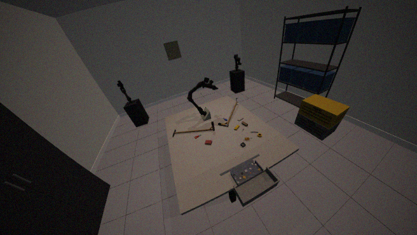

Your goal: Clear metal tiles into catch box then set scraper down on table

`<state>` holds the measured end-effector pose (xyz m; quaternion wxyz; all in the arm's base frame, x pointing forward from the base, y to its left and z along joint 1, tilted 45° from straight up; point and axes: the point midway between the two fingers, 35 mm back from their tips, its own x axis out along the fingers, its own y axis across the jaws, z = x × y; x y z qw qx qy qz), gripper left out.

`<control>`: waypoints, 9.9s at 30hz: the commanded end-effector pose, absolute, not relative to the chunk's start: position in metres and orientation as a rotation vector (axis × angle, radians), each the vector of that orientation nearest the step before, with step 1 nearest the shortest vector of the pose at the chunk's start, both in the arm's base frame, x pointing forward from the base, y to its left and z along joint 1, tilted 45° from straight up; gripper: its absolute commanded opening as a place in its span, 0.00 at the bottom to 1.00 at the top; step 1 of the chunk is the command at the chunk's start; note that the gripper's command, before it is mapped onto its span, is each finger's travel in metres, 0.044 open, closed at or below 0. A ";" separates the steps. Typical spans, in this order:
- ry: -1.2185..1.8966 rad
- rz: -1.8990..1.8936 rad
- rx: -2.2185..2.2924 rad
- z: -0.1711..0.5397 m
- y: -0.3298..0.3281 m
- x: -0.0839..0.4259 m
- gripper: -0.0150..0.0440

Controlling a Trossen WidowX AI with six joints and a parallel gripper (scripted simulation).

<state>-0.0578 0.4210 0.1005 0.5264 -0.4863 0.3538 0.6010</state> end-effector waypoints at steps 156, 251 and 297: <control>0.997 0.231 -1.184 0.023 0.326 0.277 0.25; 1.130 -0.101 -0.921 -0.054 0.169 0.371 0.25; 1.128 -0.097 -0.915 -0.095 0.225 0.394 0.25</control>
